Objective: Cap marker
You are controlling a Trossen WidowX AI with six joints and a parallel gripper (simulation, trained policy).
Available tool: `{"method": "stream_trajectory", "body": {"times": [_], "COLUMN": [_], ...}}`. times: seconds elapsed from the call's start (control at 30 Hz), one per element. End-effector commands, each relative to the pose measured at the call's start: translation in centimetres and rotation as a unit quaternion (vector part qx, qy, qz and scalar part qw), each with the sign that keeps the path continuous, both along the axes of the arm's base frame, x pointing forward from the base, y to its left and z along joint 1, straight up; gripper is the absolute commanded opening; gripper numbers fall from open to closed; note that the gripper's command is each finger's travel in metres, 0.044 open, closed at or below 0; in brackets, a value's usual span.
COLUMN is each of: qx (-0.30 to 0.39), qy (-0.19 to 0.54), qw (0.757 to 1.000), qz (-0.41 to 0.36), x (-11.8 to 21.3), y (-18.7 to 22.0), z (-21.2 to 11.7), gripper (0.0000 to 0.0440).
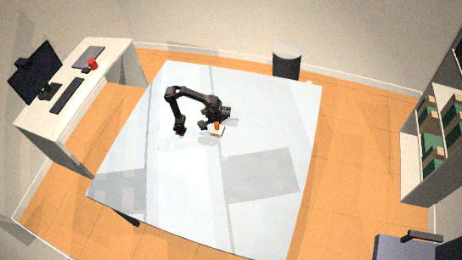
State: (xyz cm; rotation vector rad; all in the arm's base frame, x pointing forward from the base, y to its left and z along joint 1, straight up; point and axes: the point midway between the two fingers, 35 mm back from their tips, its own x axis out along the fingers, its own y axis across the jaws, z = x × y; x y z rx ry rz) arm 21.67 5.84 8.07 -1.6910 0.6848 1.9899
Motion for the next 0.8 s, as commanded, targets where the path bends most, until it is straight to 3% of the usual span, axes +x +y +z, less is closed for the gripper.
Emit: {"method": "stream_trajectory", "body": {"times": [0.0,0.77], "qx": [0.011,0.042], "qy": [-0.022,-0.114], "qw": [1.000,0.992], "qz": [0.005,0.019], "x": [0.3,1.6], "y": [0.2,0.6], "z": [0.6,6.9], "gripper": [0.0440,0.0440]}}
